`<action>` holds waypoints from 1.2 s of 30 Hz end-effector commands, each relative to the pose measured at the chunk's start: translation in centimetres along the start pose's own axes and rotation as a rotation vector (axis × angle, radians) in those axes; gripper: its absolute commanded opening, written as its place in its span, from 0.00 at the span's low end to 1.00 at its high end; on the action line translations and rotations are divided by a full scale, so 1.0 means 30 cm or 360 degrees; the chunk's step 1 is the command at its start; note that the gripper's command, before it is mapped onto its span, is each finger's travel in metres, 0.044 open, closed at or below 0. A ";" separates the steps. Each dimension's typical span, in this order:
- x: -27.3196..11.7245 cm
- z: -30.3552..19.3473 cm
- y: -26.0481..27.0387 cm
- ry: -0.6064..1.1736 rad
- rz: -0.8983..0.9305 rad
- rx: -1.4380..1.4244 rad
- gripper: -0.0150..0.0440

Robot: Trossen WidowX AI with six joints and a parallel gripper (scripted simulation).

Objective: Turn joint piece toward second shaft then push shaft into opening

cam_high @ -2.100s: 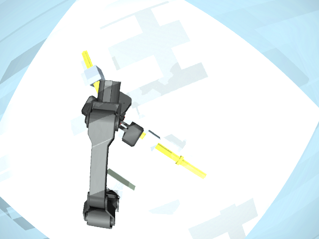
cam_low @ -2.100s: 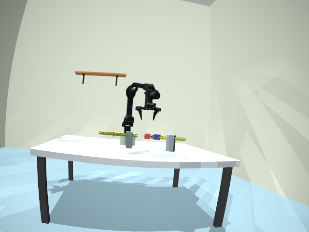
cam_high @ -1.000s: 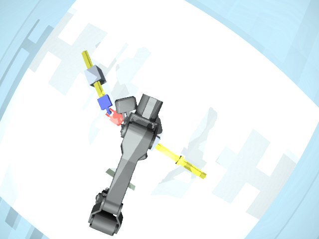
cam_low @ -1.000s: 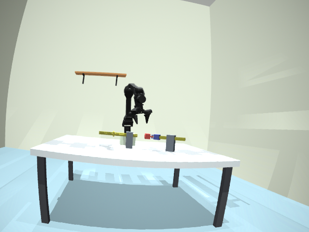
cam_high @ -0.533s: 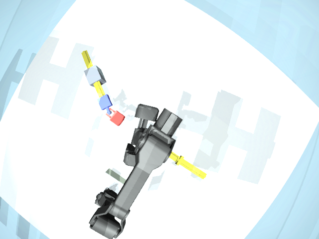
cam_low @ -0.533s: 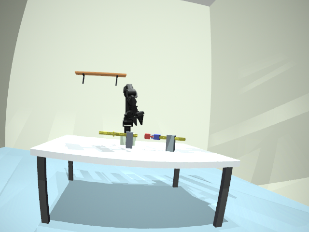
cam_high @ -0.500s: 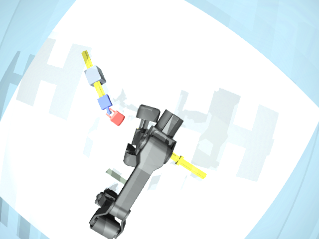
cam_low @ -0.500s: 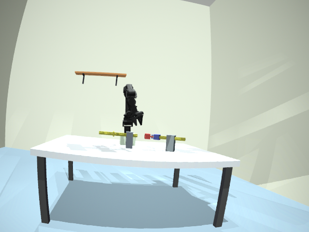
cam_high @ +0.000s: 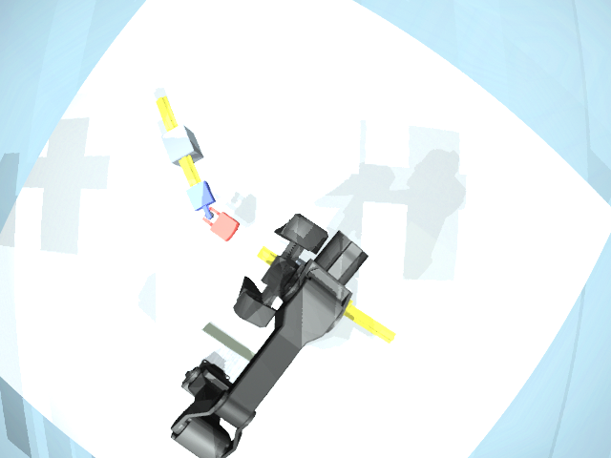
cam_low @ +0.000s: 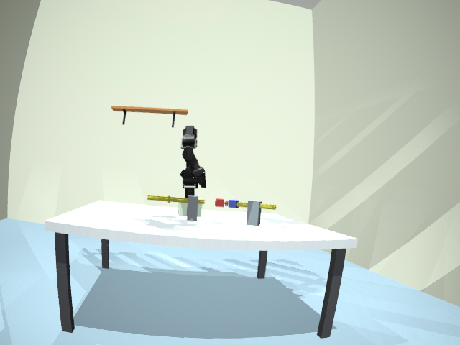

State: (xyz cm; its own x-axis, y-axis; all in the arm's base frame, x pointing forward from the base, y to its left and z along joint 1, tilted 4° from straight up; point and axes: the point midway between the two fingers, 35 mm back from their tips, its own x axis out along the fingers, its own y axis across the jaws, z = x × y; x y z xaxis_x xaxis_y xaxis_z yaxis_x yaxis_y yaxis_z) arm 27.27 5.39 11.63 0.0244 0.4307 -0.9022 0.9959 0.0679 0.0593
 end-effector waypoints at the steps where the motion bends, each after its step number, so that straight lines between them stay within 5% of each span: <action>1: 0.002 0.001 -0.002 0.0010 0.0000 0.0021 1.00; 36: -0.244 0.455 0.052 -0.0567 -0.0243 -0.1684 1.00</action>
State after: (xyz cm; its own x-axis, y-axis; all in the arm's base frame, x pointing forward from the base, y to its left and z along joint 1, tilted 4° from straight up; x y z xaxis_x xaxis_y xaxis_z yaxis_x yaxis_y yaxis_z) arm 29.86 -8.52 12.37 0.1055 0.1154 -0.9877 0.4928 0.8566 0.1527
